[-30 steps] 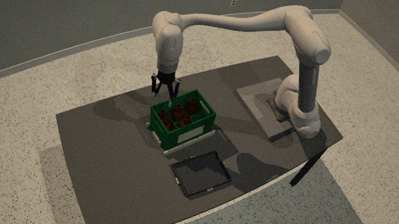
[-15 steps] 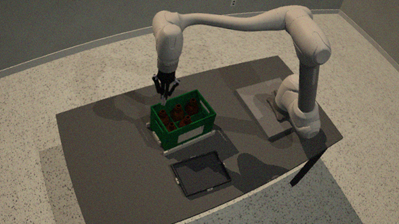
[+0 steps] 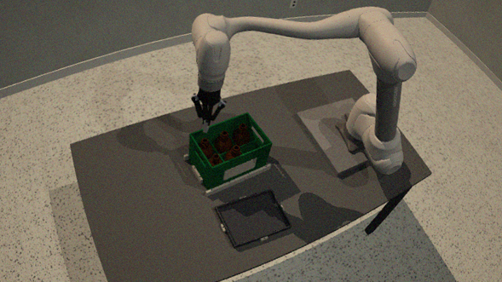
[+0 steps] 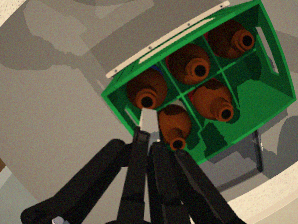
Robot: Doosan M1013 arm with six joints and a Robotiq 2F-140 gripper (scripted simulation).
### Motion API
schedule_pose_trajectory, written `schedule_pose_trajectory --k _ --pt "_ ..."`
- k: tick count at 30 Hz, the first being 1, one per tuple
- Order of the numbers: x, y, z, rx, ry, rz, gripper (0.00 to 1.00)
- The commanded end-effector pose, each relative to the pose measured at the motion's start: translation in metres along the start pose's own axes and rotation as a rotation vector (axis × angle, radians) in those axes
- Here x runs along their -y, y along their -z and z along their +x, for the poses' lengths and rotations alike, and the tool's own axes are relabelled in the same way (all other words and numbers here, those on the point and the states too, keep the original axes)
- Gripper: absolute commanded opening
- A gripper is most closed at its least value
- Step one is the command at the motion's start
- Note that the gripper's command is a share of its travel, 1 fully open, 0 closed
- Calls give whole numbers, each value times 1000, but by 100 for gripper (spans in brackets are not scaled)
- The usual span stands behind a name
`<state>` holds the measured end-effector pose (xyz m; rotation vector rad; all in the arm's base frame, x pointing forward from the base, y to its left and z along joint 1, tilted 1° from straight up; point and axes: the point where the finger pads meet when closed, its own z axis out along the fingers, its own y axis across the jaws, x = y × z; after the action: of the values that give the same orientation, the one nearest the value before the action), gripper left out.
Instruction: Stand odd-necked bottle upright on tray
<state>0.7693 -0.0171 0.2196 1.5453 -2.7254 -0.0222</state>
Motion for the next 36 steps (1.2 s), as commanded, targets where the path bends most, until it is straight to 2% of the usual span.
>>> schedule_pose_trajectory --k 1,13,20,24,25,36 --pt "0 0 0 0 0 0 0" --pt "-1 0 -1 0 0 0 0" --pt "-58 0 -56 0 0 0 0" --pt "-63 0 -60 0 0 0 0" --pt "-63 0 -60 0 0 0 38" --pt "-63 0 -60 0 0 0 38"
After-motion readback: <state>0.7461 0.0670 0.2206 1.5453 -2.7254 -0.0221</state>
